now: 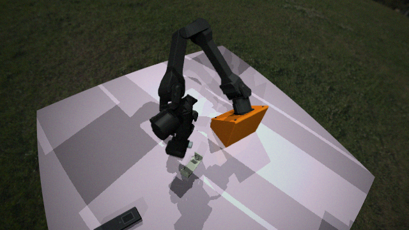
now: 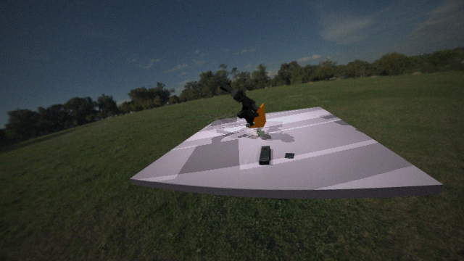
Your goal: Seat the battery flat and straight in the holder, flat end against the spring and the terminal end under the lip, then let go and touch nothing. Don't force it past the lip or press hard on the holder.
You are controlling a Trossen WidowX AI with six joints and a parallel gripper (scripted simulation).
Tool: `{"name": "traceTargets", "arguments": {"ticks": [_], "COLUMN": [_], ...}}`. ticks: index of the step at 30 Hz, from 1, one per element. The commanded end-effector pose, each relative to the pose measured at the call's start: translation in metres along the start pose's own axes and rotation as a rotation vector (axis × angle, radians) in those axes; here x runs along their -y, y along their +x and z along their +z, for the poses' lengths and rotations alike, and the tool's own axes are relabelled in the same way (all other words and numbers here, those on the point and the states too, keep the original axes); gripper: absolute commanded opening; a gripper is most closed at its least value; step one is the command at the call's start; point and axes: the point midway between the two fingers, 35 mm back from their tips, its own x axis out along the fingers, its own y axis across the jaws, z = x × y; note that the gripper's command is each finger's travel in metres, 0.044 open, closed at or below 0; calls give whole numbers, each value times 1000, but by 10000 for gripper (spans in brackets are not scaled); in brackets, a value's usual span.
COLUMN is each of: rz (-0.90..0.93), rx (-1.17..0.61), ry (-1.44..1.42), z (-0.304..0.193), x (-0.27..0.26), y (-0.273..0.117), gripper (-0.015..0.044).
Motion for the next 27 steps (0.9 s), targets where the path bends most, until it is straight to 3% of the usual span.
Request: {"name": "traceTargets", "arguments": {"ticks": [1,17,27], "rz": [2,2,-2], "rx": [-8,-15,-7], "ry": [-256,-1196,-1228], "z": [-9,-47,-48], "x": [-12,-51,-52], "y": [-2,-7,-7], "gripper": [87,87,87]}}
